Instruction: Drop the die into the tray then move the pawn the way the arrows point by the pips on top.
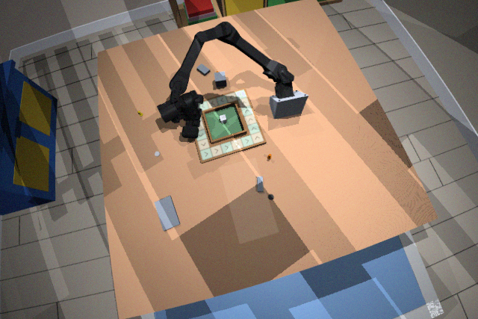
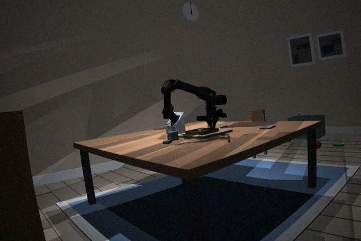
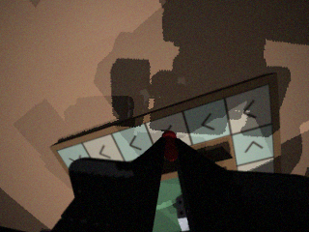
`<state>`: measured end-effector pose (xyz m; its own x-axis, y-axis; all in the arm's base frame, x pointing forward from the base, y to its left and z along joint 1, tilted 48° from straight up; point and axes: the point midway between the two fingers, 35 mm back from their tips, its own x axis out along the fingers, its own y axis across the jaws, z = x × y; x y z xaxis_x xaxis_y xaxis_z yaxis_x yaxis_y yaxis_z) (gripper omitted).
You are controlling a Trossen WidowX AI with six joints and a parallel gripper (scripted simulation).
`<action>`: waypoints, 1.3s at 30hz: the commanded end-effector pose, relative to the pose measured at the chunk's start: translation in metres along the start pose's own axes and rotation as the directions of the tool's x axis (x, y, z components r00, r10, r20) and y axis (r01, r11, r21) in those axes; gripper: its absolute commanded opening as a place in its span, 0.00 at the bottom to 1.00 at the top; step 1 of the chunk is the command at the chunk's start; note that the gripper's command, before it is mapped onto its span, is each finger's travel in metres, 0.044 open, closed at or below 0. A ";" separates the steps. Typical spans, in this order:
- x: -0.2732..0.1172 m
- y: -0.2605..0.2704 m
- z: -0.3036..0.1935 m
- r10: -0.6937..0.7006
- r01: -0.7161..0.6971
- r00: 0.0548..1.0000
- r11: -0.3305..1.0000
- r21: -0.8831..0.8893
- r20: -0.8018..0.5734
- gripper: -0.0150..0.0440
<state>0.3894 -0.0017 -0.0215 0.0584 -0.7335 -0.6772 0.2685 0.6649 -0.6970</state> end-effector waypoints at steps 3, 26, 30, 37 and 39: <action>0.009 -0.001 -0.001 -0.004 0.004 1.000 1.000 -0.004 -0.001 0.25; -0.047 0.000 -0.010 0.003 -0.003 1.000 1.000 -0.021 -0.003 1.00; -0.085 -0.005 -0.068 0.023 -0.024 1.000 0.992 -0.124 -0.008 1.00; -0.119 -0.045 -0.176 0.004 -0.008 1.000 0.954 -0.299 -0.014 1.00; -0.115 -0.026 -0.142 0.023 -0.024 1.000 0.968 -0.251 -0.007 1.00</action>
<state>0.2300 0.0881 0.0435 0.0616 -0.7196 -0.6917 -0.0095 0.6925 -0.7213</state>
